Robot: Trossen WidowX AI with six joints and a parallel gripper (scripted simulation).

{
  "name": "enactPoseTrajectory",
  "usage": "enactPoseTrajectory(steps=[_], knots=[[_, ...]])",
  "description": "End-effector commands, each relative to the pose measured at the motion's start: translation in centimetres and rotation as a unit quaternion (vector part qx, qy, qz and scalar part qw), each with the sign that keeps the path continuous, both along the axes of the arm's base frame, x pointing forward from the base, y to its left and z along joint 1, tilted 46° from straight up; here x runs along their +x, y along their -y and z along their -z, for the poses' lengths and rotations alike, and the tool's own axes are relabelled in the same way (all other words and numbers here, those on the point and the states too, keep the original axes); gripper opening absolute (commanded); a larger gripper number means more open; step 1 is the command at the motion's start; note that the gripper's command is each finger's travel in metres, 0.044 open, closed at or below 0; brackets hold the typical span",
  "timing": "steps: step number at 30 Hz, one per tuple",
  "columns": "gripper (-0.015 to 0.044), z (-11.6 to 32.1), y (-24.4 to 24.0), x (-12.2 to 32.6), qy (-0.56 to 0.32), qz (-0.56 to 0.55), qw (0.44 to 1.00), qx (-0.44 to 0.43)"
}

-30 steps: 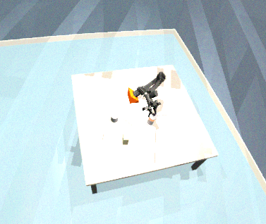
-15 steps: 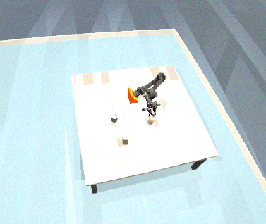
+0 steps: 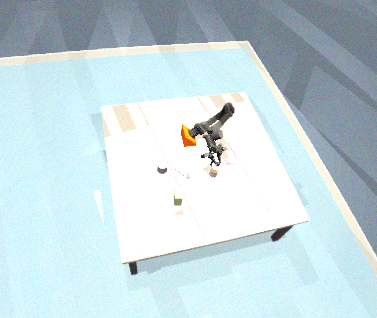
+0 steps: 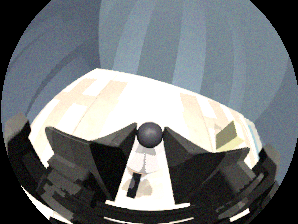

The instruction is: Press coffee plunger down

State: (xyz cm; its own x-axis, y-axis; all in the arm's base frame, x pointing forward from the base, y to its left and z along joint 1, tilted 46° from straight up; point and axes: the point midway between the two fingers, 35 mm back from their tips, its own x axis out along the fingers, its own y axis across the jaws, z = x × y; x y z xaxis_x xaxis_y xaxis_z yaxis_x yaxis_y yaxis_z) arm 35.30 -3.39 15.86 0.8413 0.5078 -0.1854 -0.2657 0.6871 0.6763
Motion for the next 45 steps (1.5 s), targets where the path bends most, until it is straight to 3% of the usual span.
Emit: enactPoseTrajectory(steps=[1,13,25,31,38,45], knots=[[0.012,0.4,-0.3,0.0,-0.006,-0.006,1.0,0.004],[0.012,0.0,0.0,0.0,0.0,0.0,1.0,0.001],[0.0435,0.0,0.0,0.0,0.0,0.0,1.0,0.001],[0.044,-0.7,1.0,-0.1,-0.003,-0.002,1.0,-0.001],[0.044,-5.4,5.4,-1.9,-0.008,-0.007,1.0,0.003],[0.044,-5.5,5.4,-2.0,-0.007,-0.007,1.0,0.004]])
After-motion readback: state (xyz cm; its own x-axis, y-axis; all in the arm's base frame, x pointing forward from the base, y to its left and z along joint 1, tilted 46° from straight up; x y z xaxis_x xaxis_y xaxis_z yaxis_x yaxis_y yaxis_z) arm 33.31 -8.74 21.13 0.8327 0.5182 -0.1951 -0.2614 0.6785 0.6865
